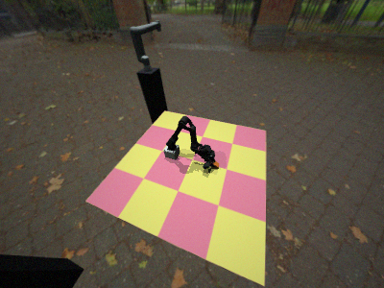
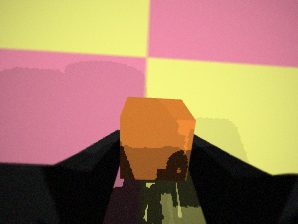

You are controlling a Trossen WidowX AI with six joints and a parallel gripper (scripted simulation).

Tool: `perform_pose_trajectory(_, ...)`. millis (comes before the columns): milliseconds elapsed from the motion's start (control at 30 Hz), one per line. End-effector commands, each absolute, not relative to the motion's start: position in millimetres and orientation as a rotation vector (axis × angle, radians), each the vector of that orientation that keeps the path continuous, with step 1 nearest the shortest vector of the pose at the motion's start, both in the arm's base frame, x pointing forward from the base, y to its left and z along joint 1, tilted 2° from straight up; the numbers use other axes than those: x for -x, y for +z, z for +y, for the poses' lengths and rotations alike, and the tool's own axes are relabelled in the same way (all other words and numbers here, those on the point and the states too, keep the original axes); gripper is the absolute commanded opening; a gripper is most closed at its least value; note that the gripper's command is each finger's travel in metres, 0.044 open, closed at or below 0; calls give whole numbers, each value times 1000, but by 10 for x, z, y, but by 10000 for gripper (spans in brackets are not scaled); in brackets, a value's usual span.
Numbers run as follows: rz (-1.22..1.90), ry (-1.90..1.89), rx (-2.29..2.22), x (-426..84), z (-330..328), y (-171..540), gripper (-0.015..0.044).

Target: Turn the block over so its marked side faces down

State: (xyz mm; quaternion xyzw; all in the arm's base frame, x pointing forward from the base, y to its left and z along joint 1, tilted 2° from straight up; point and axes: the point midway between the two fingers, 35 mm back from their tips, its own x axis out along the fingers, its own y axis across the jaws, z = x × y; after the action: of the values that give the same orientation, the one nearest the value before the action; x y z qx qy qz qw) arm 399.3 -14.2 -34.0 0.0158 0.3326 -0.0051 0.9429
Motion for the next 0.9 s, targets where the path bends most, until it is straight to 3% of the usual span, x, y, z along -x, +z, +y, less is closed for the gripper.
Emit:
perform_pose_trajectory(0,647,-11,-39,-3932,-132,-413,0)
perform_pose_trajectory(867,468,-13,-39,-3811,-124,-348,0)
